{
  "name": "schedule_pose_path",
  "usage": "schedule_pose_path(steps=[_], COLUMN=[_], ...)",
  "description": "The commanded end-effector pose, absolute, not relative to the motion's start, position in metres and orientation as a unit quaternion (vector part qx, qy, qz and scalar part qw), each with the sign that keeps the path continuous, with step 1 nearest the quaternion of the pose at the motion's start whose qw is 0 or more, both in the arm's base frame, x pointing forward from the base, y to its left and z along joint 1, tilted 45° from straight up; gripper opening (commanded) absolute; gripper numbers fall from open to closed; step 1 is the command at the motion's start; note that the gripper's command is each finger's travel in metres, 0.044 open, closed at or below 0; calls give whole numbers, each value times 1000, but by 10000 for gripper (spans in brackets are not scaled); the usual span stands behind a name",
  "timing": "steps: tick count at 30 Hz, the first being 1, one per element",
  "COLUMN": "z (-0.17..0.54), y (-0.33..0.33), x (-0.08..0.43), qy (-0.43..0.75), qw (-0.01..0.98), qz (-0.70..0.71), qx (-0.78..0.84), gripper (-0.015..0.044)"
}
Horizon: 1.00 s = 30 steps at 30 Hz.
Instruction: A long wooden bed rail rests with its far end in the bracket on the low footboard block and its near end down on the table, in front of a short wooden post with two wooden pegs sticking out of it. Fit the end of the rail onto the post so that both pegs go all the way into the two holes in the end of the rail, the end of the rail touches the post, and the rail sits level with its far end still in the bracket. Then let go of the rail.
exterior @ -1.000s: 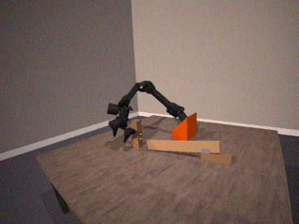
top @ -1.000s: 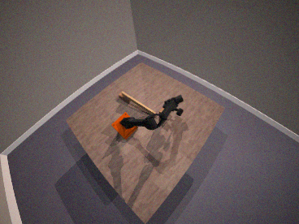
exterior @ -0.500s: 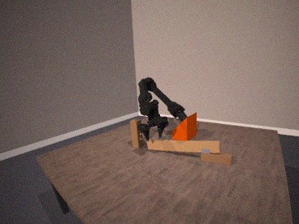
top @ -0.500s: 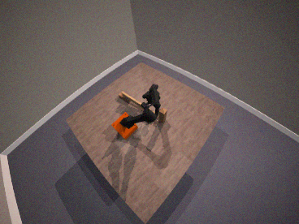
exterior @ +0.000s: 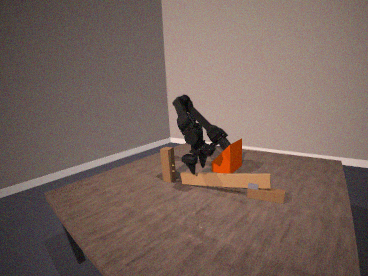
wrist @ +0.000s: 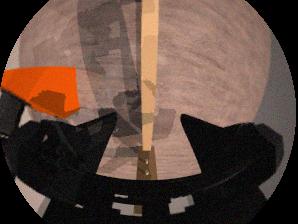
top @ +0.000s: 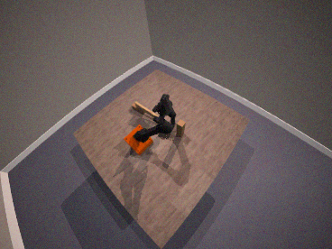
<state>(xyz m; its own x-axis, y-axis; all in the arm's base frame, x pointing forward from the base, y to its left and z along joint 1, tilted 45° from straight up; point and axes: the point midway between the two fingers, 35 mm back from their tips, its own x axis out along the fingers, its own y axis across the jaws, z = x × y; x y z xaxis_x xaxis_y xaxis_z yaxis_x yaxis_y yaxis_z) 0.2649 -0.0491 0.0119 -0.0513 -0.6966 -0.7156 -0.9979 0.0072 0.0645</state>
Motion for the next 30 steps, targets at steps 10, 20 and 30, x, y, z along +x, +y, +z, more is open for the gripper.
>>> schedule_pose_path(steps=[10,20,30], z=[-3,-15,-25], y=[-63,-74,-86], x=[264,264,262], qy=[661,662,662], qw=[252,252,251], qz=[298,298,297], qx=[-640,-641,-641], gripper=[440,440,440])
